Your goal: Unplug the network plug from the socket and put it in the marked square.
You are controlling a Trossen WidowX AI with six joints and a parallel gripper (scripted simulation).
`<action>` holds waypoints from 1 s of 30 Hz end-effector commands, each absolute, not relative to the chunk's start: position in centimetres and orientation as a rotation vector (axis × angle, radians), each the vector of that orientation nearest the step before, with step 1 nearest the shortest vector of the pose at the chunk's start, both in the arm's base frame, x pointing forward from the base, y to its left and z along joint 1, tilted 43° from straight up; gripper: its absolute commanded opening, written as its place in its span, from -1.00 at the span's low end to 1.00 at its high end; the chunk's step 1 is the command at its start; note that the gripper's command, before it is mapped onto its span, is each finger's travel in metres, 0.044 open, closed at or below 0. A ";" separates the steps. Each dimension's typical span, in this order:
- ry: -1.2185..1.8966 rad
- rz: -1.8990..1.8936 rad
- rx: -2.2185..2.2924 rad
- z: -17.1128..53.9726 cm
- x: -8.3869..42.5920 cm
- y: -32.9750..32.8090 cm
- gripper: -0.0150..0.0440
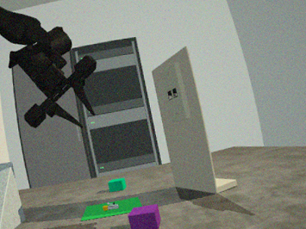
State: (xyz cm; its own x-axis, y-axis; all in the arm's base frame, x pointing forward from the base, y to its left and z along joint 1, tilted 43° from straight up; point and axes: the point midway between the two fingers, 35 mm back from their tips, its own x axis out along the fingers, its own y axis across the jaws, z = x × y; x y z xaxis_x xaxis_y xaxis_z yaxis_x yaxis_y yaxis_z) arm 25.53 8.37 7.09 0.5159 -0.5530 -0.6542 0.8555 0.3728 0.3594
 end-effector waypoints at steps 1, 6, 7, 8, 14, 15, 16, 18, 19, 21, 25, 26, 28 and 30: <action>0.463 -0.942 0.743 8.2 25.6 9.3 0.04; 0.459 -0.940 0.743 9.4 25.5 10.3 0.04; 0.459 -0.940 0.743 9.7 25.4 10.4 0.04; 0.458 -0.939 0.744 10.0 25.4 10.6 0.04; 0.457 -0.939 0.744 10.4 25.3 10.9 0.30; 0.457 -0.939 0.744 10.4 25.3 10.9 0.39; 0.457 -0.939 0.744 10.4 25.3 10.9 0.48; 0.457 -0.939 0.744 10.4 25.3 10.9 0.66; 0.457 -0.939 0.744 10.4 25.3 10.9 0.75; 0.457 -0.939 0.744 10.4 25.3 10.9 0.93; 0.457 -0.939 0.744 10.4 25.3 10.9 1.00; 0.457 -0.939 0.744 10.4 25.3 10.9 1.00; 0.457 -0.939 0.744 10.4 25.3 10.9 1.00; 0.457 -0.939 0.744 10.4 25.3 10.9 1.00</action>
